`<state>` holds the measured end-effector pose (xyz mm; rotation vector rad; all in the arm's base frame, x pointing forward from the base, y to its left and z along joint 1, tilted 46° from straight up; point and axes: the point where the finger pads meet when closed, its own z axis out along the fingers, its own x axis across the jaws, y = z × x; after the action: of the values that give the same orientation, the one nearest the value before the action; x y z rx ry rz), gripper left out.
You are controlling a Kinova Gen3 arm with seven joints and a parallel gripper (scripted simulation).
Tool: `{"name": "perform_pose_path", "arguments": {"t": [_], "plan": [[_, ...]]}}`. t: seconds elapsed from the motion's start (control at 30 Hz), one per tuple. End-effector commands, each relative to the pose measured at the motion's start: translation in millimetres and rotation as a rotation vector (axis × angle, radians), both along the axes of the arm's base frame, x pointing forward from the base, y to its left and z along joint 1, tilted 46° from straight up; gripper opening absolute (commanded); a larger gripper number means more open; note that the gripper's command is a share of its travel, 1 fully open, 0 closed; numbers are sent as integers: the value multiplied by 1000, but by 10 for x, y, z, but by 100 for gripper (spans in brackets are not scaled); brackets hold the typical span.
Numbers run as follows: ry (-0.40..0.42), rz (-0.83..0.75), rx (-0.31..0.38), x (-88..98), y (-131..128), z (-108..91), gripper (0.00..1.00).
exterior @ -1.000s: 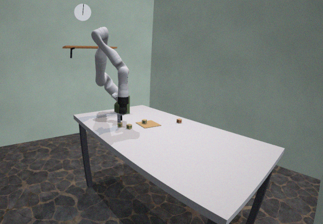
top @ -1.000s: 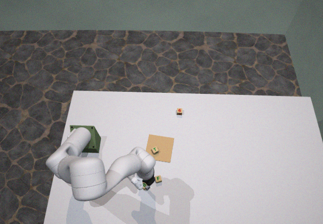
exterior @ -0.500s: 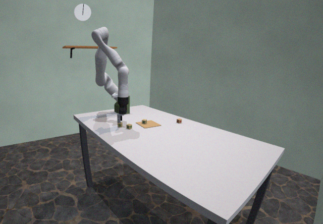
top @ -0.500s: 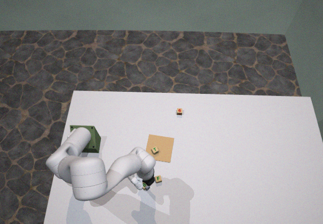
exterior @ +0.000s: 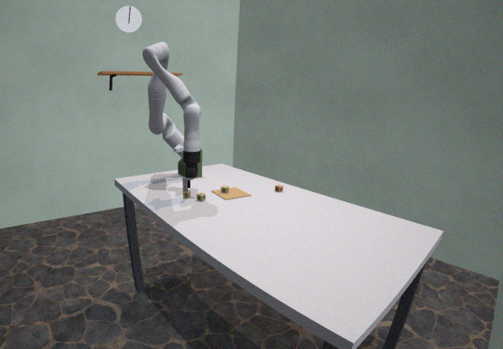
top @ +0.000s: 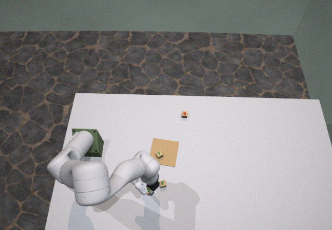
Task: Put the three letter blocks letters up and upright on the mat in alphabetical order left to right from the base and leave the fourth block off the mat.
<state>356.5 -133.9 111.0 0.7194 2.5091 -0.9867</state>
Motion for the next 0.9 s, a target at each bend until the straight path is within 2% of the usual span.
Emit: {"name": "perform_pose_path", "arguments": {"t": [0.0, 0.37, 0.87], "plan": [[-1, 1, 0, 4, 5, 1, 100], [-1, 1, 0, 7, -10, -14, 100], [-1, 1, 0, 41, -188, -191, 100]]}}
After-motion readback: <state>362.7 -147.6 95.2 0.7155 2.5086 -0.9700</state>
